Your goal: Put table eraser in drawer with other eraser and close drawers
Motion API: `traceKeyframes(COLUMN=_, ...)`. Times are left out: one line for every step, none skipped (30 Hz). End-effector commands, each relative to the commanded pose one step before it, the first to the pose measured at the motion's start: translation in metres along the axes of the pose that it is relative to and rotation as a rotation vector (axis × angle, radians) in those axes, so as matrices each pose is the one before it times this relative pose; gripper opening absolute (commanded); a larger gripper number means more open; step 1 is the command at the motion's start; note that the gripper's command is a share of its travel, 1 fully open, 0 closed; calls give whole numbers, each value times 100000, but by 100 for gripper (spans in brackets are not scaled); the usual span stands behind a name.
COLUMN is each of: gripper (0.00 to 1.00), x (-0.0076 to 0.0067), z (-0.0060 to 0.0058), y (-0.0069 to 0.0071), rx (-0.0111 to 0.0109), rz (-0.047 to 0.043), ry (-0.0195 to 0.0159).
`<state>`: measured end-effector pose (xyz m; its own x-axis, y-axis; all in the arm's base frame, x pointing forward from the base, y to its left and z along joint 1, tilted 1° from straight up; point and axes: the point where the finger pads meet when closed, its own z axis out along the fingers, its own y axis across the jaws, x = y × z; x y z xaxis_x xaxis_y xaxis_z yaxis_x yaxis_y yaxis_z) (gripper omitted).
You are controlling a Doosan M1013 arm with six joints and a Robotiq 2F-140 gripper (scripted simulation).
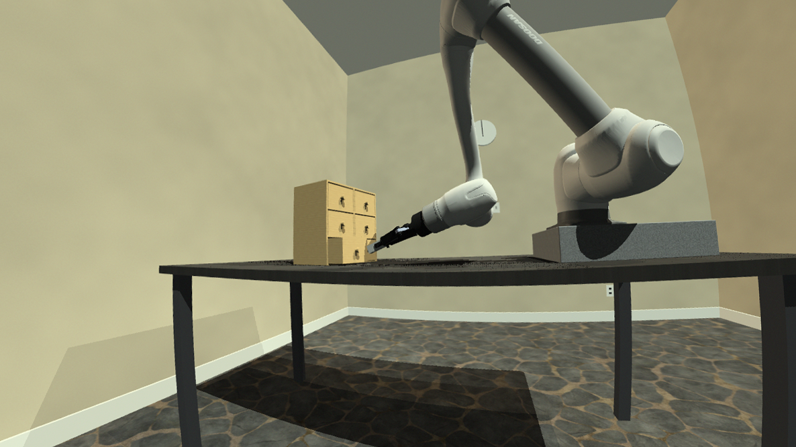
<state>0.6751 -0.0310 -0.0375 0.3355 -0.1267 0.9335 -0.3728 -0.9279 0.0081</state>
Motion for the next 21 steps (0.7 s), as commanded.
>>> traceKeyframes(gripper=0, x=244, z=262, y=-117, rx=279, rz=43, ry=249)
traceKeyframes(gripper=0, x=0, z=0, y=0, rx=0, rz=0, ry=0)
traceKeyframes(gripper=0, x=0, z=1, y=0, rx=0, rz=0, ry=0)
traceKeyframes(gripper=0, x=1, z=2, y=0, rx=0, rz=0, ry=0)
traceKeyframes(gripper=0, x=1, z=3, y=0, rx=0, rz=0, ry=0)
traceKeyframes(gripper=0, x=2, z=5, y=0, rx=0, rz=0, ry=0)
traceKeyframes(gripper=0, x=2, z=7, y=0, rx=0, rz=0, ry=0)
traceKeyframes(gripper=0, x=0, z=0, y=0, rx=0, rz=0, ry=0)
traceKeyframes(gripper=0, x=0, z=0, y=0, rx=0, rz=0, ry=0)
traceKeyframes(gripper=0, x=3, z=9, y=0, rx=0, rz=0, ry=0)
traceKeyframes(gripper=0, x=4, z=12, y=0, rx=0, rz=0, ry=0)
traceKeyframes(gripper=0, x=5, z=15, y=0, rx=0, rz=0, ry=0)
traceKeyframes(gripper=0, x=7, z=19, y=0, rx=0, rz=0, ry=0)
traceKeyframes(gripper=0, x=8, z=22, y=0, rx=0, rz=0, ry=0)
traceKeyframes(gripper=0, x=9, z=26, y=0, rx=0, rz=0, ry=0)
traceKeyframes(gripper=0, x=11, z=30, y=0, rx=0, rz=0, ry=0)
traceKeyframes(gripper=0, x=12, z=34, y=0, rx=0, rz=0, ry=0)
traceKeyframes(gripper=0, x=14, z=39, y=0, rx=0, rz=0, ry=0)
traceKeyframes(gripper=0, x=16, z=43, y=0, rx=0, rz=0, ry=0)
traceKeyframes(gripper=0, x=18, z=48, y=0, rx=0, rz=0, ry=0)
traceKeyframes(gripper=0, x=19, z=53, y=0, rx=0, rz=0, ry=0)
